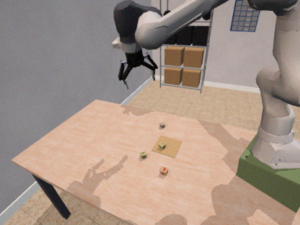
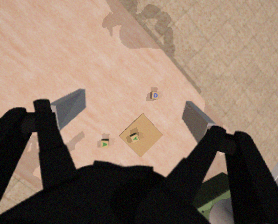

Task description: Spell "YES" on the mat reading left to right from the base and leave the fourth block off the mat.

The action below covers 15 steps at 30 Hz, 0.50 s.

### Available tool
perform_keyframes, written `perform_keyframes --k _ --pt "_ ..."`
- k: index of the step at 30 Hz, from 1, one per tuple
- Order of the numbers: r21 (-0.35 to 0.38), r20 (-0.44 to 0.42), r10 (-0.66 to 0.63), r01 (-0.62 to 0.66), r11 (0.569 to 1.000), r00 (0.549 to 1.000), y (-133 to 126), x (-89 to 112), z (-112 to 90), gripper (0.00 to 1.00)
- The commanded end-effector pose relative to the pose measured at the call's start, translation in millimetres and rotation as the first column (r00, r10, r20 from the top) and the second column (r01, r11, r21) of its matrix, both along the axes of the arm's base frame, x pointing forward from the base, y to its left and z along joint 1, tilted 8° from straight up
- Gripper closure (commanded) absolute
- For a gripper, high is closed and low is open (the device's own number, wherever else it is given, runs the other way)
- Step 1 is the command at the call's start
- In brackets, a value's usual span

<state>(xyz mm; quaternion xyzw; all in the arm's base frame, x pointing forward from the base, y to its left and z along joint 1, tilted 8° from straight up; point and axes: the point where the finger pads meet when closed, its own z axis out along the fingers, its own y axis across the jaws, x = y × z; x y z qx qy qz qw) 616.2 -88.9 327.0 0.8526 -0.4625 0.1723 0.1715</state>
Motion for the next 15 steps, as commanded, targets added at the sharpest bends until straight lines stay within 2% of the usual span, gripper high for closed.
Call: perform_keyframes --k 1,8,10,11,15 --pt "0.061 -0.106 0.068 -0.062 0.996 0.992 7.6 -20.8 6.0 0.0" --pt "0.182 -0.135 0.09 -0.065 0.981 0.987 27.4 -33.7 31.5 0.0" --pt "0.182 -0.135 0.09 -0.065 0.981 0.987 27.4 -33.7 31.5 0.0" --pt "0.227 -0.142 0.106 -0.072 0.971 0.984 36.0 -38.3 41.2 0.0" --pt "0.298 -0.148 0.138 -0.089 0.95 0.979 51.0 -45.3 57.1 0.0"
